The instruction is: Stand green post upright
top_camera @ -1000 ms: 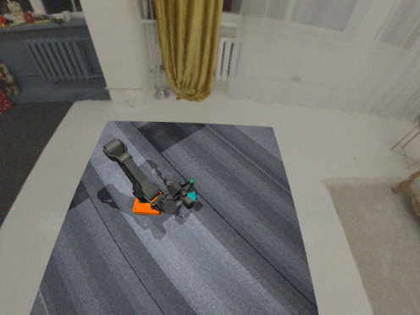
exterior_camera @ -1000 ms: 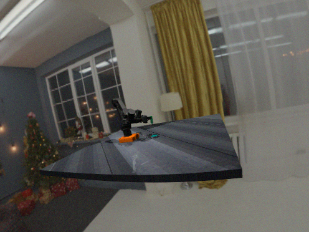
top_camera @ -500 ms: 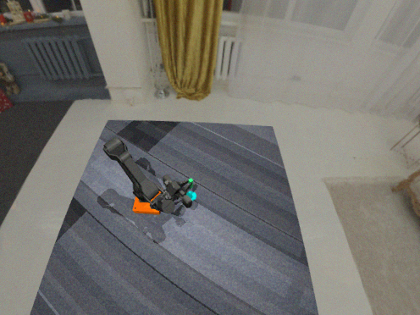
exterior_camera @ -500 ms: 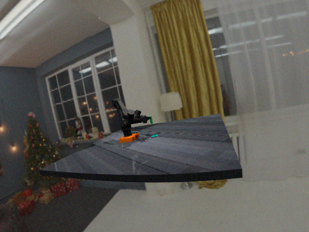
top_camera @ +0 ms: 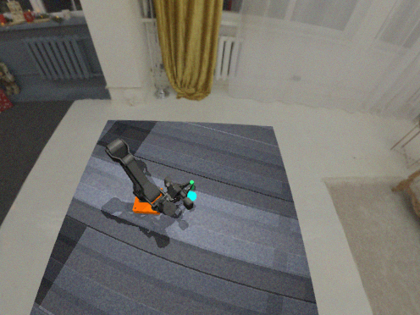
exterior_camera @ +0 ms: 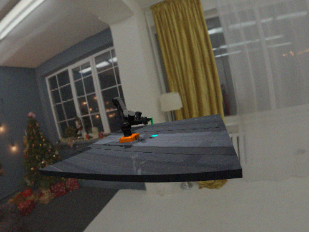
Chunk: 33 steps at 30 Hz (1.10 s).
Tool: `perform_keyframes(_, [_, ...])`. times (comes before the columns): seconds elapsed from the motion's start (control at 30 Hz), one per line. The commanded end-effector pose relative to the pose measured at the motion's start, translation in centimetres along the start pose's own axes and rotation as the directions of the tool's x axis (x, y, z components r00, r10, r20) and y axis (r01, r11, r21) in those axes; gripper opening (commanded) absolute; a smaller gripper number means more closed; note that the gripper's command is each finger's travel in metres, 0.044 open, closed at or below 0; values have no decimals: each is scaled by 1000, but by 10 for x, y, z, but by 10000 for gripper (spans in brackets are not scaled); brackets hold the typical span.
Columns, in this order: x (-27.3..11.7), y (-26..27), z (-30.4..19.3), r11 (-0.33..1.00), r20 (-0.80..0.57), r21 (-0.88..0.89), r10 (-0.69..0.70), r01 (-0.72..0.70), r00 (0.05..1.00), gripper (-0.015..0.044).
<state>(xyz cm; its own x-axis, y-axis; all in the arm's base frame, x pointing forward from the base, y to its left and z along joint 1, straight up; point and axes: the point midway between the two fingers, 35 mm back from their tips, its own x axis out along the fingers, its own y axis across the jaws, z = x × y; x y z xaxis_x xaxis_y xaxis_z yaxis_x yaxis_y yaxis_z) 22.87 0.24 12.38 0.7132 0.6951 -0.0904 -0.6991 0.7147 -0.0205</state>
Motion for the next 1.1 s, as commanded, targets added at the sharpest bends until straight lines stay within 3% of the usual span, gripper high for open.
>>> perform_keyframes(0.0, [1,1,-9,1000,2,8,4,-4,1000,23])
perform_keyframes(1.07, [6,3,-64,1000,1,10,4,-4,1000,23])
